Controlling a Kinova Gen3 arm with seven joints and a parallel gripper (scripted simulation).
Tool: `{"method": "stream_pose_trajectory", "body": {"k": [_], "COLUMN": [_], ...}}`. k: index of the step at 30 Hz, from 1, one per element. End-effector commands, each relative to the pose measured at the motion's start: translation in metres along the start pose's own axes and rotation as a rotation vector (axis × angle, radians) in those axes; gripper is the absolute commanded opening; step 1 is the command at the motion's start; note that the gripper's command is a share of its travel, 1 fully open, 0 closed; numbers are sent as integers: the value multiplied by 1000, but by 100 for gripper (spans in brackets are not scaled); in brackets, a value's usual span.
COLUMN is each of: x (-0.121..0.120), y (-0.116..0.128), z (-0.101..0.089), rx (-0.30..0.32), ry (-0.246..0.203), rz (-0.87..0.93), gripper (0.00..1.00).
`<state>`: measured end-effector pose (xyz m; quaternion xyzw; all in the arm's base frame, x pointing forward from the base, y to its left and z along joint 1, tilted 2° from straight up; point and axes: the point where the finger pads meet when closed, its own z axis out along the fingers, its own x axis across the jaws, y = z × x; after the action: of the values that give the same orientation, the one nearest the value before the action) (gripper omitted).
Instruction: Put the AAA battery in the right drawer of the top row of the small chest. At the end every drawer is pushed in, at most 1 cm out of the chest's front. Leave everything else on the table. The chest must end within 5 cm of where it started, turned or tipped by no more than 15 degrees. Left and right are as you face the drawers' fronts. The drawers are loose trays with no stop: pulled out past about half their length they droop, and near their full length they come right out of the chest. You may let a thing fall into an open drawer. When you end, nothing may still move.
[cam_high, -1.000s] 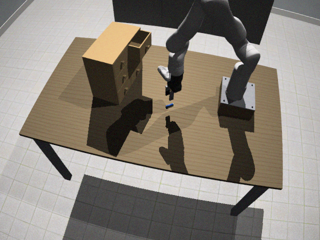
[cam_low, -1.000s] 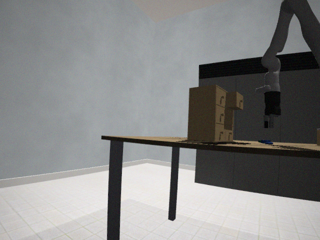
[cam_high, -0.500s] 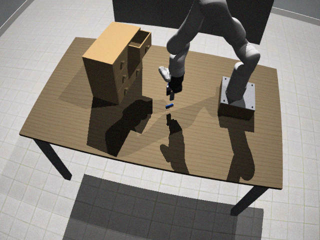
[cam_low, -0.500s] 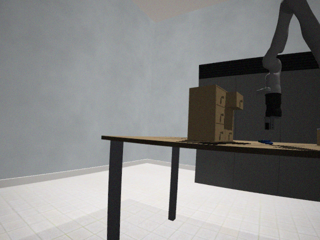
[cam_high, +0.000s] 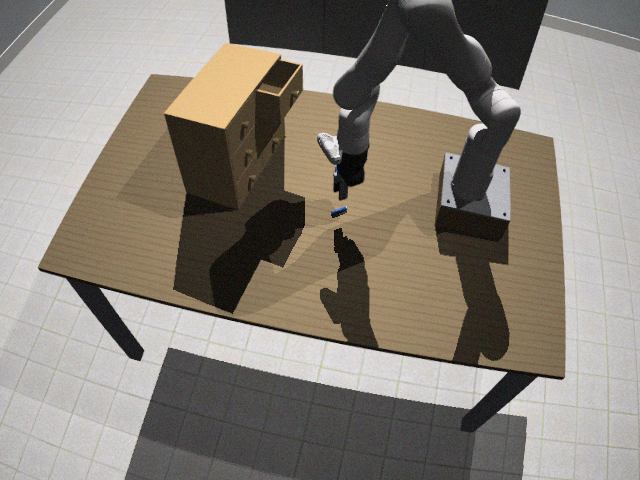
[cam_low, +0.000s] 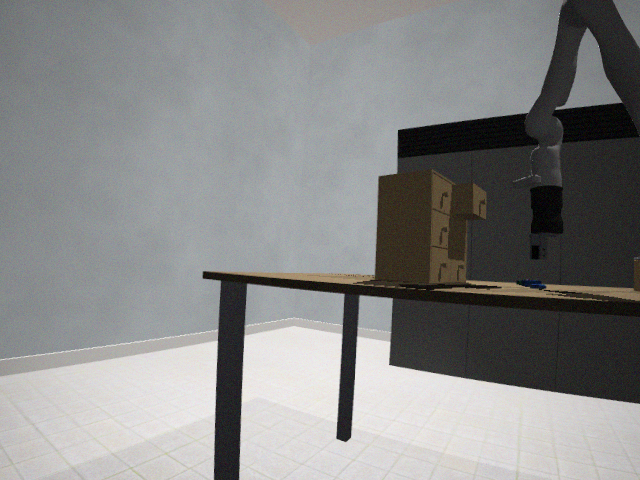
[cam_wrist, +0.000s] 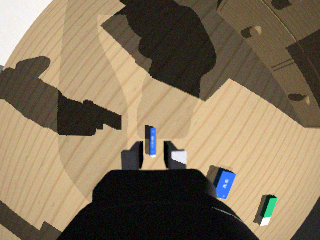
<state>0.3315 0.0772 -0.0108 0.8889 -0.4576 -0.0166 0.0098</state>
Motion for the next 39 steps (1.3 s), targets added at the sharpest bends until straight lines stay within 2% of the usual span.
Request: {"method": "stream_pose_trajectory", "body": {"k": [1, 16, 25, 28, 33, 39], "x": [1, 1, 0, 1, 1, 1], "y": [0, 1, 1, -1, 0, -2], "z": [0, 5, 29, 30, 44, 53], "rx": [2, 3, 0, 5, 2, 4], "ry": [4, 4, 4, 5, 4, 4], "rz": [17, 15, 14, 14, 14, 14], "gripper": [54, 54, 54, 54, 54, 54]}}
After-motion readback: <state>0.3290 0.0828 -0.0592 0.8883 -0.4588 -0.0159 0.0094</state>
